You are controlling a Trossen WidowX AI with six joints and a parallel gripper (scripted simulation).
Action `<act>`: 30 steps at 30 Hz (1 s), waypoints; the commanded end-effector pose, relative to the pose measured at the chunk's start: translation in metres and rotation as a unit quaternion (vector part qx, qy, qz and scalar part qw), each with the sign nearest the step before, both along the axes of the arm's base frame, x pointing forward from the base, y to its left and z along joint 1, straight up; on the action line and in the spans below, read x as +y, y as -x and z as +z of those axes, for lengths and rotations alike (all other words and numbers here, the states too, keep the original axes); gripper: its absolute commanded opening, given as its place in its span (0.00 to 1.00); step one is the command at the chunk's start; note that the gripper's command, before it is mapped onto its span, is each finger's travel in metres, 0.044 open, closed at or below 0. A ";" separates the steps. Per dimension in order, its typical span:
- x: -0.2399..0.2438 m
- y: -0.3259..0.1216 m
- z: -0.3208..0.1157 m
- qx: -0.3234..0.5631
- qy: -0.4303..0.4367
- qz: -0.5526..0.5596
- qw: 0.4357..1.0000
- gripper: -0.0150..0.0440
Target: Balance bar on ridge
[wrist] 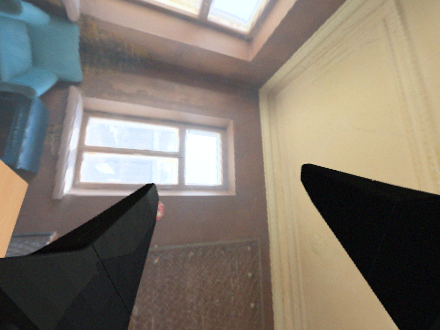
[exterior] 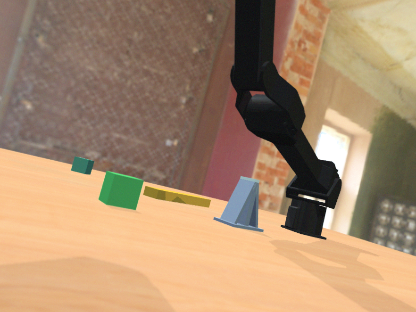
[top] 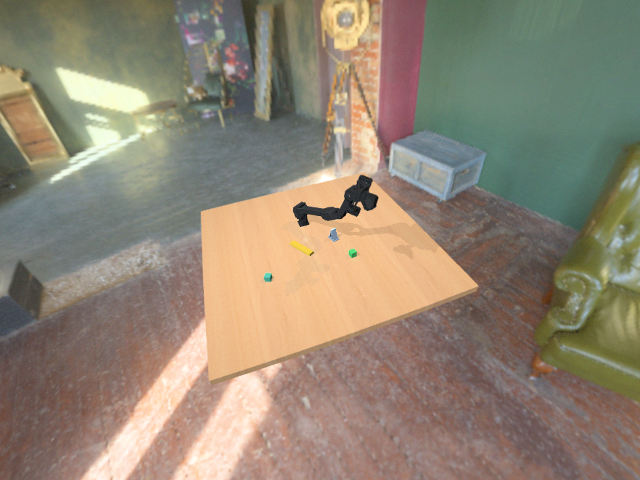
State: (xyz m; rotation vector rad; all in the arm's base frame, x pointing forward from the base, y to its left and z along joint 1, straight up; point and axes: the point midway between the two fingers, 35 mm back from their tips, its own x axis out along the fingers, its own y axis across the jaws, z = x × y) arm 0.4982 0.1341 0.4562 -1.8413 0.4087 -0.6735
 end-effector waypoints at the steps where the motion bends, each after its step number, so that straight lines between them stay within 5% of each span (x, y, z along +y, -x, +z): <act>1: -0.001 0.001 0.002 -0.002 0.000 0.000 1.000 0.89; 4: -0.013 0.019 0.030 -0.030 -0.004 0.003 1.000 0.79; 30: 0.009 0.209 0.179 -0.257 -0.020 0.130 0.958 0.79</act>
